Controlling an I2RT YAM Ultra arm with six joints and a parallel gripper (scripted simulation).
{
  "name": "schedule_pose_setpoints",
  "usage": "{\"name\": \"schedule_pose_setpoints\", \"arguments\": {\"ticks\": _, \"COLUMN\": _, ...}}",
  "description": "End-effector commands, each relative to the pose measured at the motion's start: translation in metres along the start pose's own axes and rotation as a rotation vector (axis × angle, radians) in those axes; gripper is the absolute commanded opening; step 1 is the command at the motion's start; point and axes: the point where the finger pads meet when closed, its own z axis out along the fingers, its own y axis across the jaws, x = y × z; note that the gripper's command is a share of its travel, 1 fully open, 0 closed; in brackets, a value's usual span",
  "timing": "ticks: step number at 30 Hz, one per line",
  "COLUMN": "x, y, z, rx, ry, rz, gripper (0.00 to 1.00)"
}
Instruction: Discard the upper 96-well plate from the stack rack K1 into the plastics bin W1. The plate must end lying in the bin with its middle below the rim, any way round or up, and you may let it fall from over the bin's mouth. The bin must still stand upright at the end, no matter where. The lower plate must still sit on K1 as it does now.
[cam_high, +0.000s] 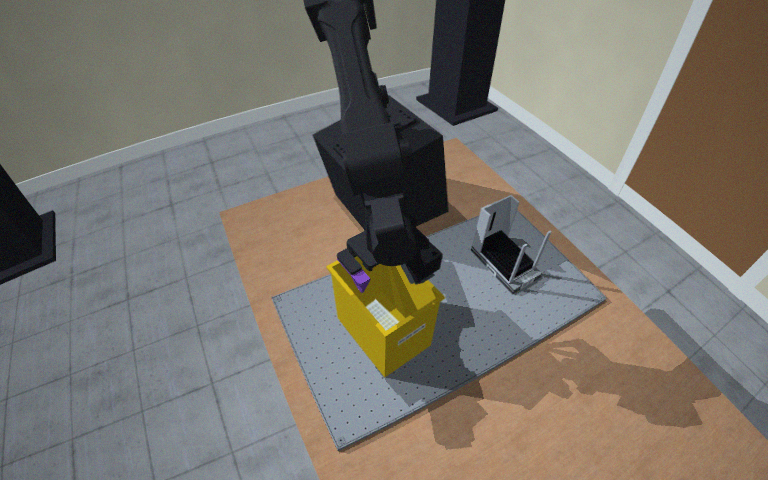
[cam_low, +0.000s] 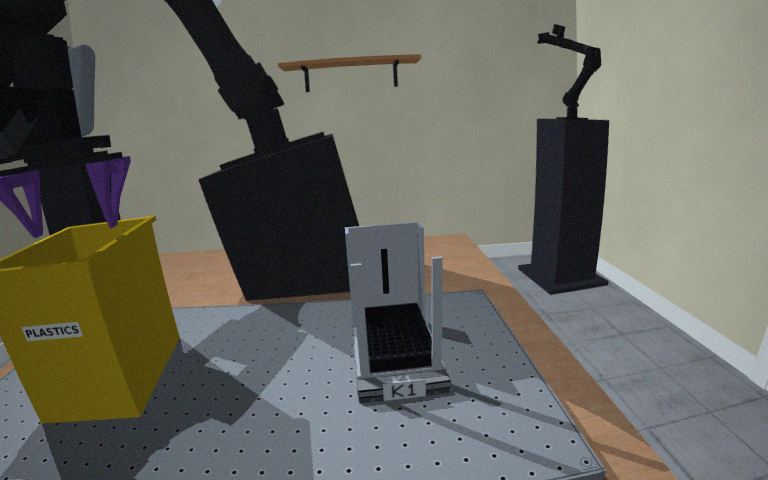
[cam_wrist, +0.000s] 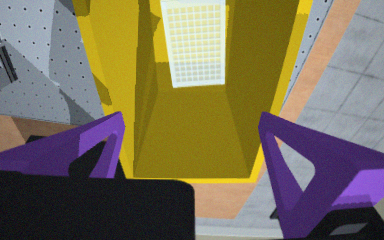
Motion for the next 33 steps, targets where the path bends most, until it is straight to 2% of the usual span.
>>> {"name": "schedule_pose_setpoints", "arguments": {"ticks": 1, "x": -0.005, "y": -0.002, "z": -0.006, "rx": 0.008, "ry": -0.024, "rz": 0.003, "gripper": 1.0}}
{"name": "schedule_pose_setpoints", "arguments": {"ticks": 16, "x": -0.005, "y": -0.002, "z": -0.006, "rx": 0.008, "ry": -0.024, "rz": 0.003, "gripper": 1.0}}
{"name": "schedule_pose_setpoints", "arguments": {"ticks": 20, "x": -0.004, "y": -0.002, "z": -0.011, "rx": 0.008, "ry": -0.024, "rz": 0.003, "gripper": 1.0}}
{"name": "schedule_pose_setpoints", "arguments": {"ticks": 29, "x": -0.004, "y": -0.002, "z": -0.035, "rx": 0.008, "ry": -0.024, "rz": 0.003, "gripper": 1.0}}
{"name": "schedule_pose_setpoints", "arguments": {"ticks": 33, "x": -0.004, "y": -0.002, "z": -0.036, "rx": 0.008, "ry": -0.024, "rz": 0.003, "gripper": 1.0}}
